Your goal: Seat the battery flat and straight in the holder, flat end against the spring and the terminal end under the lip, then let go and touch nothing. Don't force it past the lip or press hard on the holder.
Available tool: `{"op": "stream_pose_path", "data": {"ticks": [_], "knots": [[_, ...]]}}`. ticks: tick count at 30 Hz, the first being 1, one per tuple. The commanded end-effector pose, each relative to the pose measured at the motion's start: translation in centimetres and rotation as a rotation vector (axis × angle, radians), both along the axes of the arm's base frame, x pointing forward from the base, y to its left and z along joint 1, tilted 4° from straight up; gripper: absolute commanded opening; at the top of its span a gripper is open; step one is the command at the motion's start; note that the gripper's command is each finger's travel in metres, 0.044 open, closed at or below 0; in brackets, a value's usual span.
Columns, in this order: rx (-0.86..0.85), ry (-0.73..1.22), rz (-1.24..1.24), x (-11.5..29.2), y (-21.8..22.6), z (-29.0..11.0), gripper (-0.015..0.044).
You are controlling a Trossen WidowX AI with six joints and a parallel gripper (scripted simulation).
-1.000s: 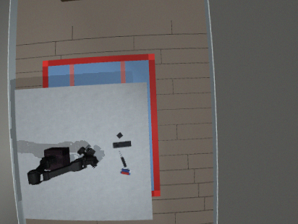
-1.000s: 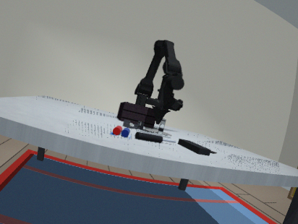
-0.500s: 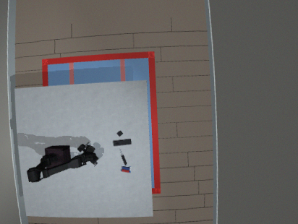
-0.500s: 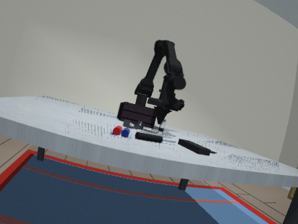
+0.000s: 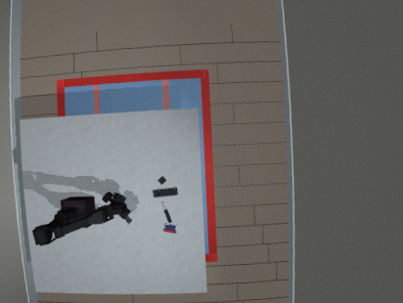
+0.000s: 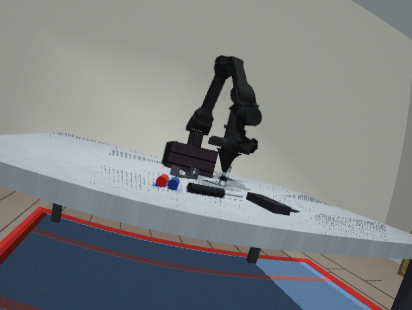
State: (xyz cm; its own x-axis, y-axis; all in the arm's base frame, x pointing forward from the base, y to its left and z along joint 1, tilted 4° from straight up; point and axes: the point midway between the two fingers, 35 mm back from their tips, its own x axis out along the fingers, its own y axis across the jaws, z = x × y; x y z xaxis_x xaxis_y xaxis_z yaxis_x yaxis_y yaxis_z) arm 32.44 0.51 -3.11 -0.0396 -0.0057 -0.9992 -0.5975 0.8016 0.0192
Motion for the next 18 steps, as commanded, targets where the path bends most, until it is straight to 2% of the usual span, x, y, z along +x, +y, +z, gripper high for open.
{"op": "stream_pose_path", "data": {"ticks": [1,18], "knots": [[0.003,-0.001,0.000,-0.4,0.6,0.0,0.0000],[0.004,0.001,0.000,-2.0,2.5,0.0,0.0000]]}}
